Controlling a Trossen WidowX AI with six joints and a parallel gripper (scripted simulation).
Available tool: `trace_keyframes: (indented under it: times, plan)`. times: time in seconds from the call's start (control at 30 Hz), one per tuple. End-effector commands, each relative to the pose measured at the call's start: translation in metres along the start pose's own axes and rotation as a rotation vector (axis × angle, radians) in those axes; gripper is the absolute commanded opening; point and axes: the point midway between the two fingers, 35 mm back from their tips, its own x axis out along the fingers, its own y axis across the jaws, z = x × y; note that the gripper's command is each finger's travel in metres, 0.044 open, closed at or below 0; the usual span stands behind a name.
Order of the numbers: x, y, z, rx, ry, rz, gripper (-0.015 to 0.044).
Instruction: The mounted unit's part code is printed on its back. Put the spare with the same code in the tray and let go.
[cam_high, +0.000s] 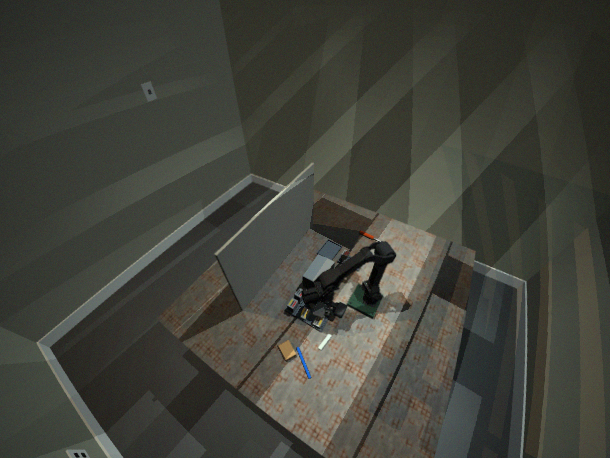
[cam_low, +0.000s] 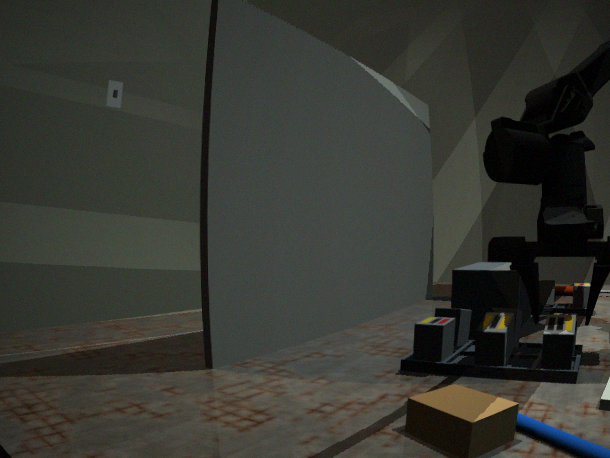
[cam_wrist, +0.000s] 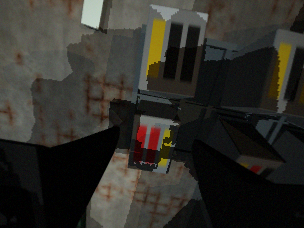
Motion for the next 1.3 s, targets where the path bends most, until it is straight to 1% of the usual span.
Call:
trace_keyframes:
  times: [0.0, 0.4, 0.6, 0.8, 1.03, 1.13, 1.17, 1.27]
  plan:
    - [0.007, 0.0, -0.001, -0.005, 0.002, 0.0, 0.03]
    - [0.027, 0.002, -0.003, -0.005, 0.003, 0.0, 0.03]
    - [0.028, 0.002, -0.003, -0.005, 0.003, 0.0, 0.03]
    - [0.026, 0.002, -0.003, 0.0, 0.002, 0.002, 0.0142]
    - [0.026, 0.002, -0.003, 0.0, 0.002, 0.002, 0.0096]
    - [0.026, 0.002, -0.003, 0.0, 0.002, 0.002, 0.0017]
    - [0.026, 0.002, -0.003, 0.0, 0.002, 0.002, 0.0]
    - [0.026, 0.002, -0.003, 0.0, 0.002, 0.002, 0.0]
